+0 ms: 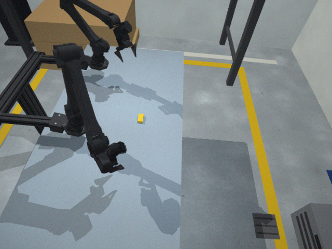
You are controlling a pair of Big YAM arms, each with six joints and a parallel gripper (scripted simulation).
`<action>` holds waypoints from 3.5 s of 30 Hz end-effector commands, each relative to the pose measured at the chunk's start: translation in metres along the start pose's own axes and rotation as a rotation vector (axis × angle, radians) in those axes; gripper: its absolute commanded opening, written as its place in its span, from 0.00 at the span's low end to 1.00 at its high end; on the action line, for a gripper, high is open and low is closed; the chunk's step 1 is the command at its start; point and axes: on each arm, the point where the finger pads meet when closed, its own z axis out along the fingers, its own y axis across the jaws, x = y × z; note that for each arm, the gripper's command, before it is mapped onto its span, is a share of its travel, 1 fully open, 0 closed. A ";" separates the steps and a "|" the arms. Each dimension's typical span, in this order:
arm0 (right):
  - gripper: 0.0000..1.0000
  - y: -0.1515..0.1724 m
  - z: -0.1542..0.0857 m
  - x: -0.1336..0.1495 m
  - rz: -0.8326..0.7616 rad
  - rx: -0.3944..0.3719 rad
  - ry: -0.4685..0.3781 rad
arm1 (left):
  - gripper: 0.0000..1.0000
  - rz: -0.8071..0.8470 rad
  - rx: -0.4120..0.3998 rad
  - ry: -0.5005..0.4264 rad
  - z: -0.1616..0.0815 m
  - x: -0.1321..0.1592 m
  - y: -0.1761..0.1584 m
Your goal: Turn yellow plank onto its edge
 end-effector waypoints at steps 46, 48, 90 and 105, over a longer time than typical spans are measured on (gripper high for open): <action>1.00 -0.009 -0.005 -0.008 -0.017 0.019 -0.007 | 1.00 -0.886 -1.280 -0.091 -0.291 0.152 0.388; 1.00 -0.009 -0.005 -0.008 -0.017 0.019 -0.007 | 1.00 -0.911 -1.344 -0.091 -0.314 0.167 0.393; 1.00 -0.009 -0.005 -0.008 -0.017 0.019 -0.007 | 1.00 -1.063 -2.138 -0.049 -0.619 0.328 0.313; 1.00 -0.009 -0.005 -0.008 -0.017 0.019 -0.007 | 1.00 -1.061 -2.208 -0.041 -0.645 0.337 0.295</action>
